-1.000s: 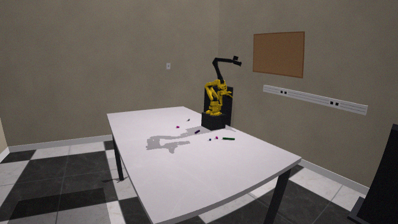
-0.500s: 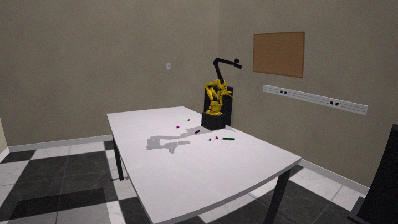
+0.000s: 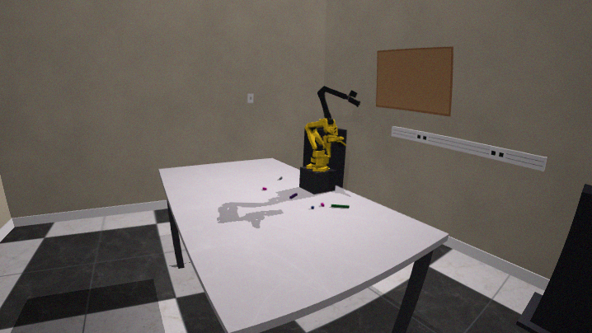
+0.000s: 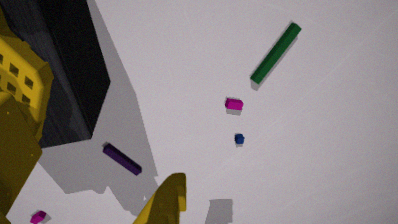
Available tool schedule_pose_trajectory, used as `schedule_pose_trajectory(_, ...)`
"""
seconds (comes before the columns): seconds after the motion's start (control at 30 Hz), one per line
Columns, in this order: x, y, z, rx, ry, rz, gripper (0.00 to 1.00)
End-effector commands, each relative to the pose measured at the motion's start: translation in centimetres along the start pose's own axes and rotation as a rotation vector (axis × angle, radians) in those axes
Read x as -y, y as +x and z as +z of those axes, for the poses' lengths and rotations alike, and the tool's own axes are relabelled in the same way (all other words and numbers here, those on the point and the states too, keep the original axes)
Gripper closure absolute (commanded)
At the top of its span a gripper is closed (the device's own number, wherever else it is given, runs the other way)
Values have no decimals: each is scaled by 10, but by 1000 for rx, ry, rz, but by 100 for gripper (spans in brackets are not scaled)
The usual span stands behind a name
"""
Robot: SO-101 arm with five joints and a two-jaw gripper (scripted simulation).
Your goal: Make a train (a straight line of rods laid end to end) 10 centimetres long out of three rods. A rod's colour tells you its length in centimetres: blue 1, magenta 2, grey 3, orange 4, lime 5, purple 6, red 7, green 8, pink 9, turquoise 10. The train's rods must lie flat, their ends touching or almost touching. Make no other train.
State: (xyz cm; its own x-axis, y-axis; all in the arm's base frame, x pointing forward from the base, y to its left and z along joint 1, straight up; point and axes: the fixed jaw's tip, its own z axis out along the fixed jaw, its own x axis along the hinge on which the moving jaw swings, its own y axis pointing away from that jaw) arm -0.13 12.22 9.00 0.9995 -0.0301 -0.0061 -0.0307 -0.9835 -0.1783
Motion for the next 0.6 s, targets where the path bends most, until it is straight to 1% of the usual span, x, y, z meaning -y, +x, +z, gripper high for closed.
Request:
schedule_pose_trajectory(0.0, 5, 5, -1, -6, 12, 21, 3)
schedule_pose_trajectory(0.2, 12, 20, 2, -25, 1, 72, 7)
schedule_pose_trajectory(0.37, 18, 39, 6, -45, -13, 134, 12)
schedule_pose_trajectory(0.43, 18, 39, 6, -45, -13, 134, 12)
schedule_pose_trajectory(0.57, 21, 59, 10, -62, -27, 195, 17)
